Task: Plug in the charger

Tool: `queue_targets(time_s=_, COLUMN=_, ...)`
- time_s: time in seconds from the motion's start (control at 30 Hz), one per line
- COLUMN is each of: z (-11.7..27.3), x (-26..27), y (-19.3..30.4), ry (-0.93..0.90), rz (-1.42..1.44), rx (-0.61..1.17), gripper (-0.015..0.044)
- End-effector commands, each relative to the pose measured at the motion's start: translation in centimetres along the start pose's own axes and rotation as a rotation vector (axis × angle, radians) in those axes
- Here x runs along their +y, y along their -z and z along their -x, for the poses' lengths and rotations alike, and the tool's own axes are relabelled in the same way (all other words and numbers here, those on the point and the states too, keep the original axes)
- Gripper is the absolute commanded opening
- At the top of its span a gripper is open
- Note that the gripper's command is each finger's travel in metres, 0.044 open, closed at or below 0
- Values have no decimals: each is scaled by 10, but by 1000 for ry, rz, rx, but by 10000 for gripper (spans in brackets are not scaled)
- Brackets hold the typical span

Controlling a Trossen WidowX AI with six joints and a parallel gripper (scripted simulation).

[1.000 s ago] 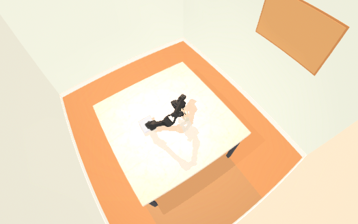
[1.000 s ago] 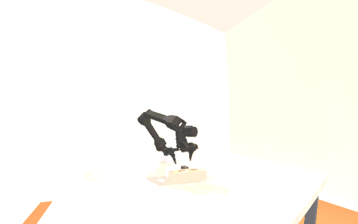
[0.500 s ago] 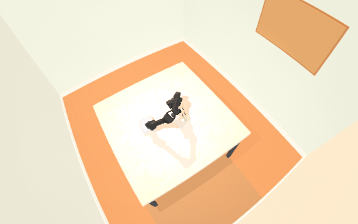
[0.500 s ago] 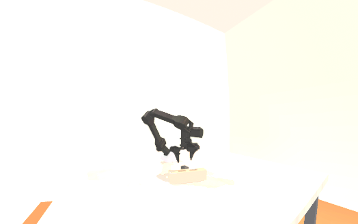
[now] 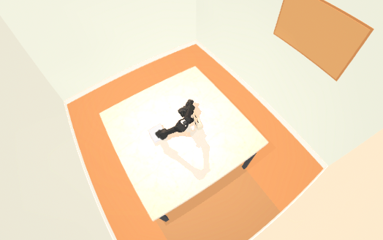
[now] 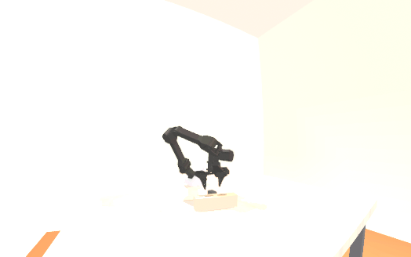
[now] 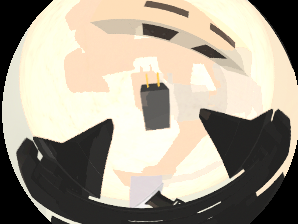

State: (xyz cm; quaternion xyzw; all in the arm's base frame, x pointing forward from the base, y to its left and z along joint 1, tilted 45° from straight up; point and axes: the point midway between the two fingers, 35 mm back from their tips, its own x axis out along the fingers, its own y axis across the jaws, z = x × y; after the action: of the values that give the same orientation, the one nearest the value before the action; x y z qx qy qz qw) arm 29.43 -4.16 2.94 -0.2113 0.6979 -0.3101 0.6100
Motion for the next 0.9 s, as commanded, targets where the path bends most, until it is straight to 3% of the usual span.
queue_targets(time_s=0.0, z=-9, x=0, y=2, ry=8, rz=9, rx=8, gripper=440)
queue_targets(time_s=0.87, z=-49, x=-1, y=1, ry=10, rz=9, rx=8, gripper=440)
